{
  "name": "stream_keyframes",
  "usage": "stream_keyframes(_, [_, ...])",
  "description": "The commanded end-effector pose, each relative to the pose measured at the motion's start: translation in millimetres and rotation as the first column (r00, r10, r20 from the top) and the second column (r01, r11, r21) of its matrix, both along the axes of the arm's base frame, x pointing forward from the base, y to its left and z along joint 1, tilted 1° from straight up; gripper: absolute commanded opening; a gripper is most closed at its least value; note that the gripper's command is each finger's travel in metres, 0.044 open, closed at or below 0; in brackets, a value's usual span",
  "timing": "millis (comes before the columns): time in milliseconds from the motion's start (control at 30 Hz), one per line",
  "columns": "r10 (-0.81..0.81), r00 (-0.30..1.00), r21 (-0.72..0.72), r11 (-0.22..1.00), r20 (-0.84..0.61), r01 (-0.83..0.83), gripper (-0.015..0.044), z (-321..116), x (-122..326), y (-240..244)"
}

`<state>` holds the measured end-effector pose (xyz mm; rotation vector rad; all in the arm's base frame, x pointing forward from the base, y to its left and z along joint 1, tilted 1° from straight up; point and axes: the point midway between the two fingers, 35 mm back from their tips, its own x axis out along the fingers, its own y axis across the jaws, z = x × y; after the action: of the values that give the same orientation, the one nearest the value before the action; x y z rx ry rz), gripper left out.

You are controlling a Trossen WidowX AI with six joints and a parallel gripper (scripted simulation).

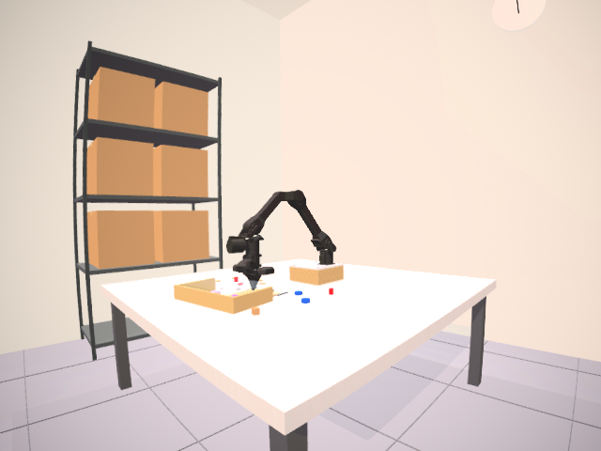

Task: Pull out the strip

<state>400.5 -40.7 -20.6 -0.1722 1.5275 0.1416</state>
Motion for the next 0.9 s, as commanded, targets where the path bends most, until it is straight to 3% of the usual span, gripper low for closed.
stream_keyframes(0, [-0.004, 1.0, -0.002, 1.0, -0.001, 0.004, 0.0, -2.9, 0.8, -0.5])
stream_keyframes(867, [-0.004, 1.0, -0.003, 1.0, -0.002, 0.004, 0.0, -5.1, -5.1, -2.8])
